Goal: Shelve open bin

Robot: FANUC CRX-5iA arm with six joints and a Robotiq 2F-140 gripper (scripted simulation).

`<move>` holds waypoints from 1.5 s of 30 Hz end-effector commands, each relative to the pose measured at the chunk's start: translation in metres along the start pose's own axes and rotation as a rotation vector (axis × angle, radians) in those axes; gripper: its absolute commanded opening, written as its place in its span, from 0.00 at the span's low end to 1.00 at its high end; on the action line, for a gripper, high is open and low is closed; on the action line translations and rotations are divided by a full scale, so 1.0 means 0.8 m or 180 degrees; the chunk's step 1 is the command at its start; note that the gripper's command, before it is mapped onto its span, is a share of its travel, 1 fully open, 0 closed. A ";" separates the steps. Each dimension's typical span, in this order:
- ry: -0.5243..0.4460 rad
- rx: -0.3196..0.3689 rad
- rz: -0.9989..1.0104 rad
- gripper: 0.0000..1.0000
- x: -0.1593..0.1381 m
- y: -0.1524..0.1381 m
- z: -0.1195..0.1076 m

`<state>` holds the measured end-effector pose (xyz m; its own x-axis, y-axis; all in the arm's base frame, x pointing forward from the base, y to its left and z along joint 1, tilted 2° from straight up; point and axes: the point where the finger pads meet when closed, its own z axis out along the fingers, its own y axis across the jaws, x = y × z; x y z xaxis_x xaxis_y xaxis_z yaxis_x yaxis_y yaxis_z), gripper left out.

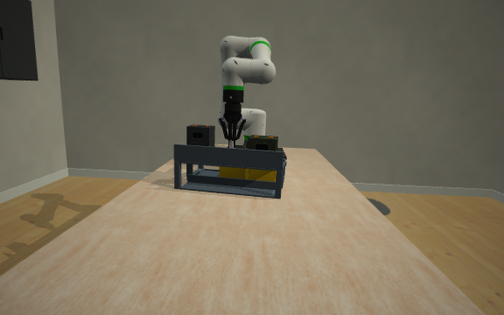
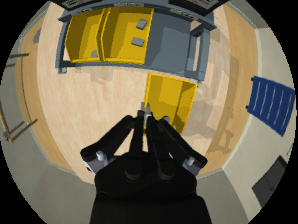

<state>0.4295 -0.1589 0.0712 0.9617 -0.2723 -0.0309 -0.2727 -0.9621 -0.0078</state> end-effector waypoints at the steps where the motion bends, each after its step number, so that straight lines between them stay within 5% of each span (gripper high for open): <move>1: 0.0001 0.0000 0.0000 0.00 0.000 0.000 0.000; 45: -0.0418 -0.0005 0.0000 0.00 0.007 0.000 -0.005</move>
<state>0.4351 -0.1604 0.0748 0.9498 -0.2679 -0.1614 -0.2724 -0.9622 -0.0062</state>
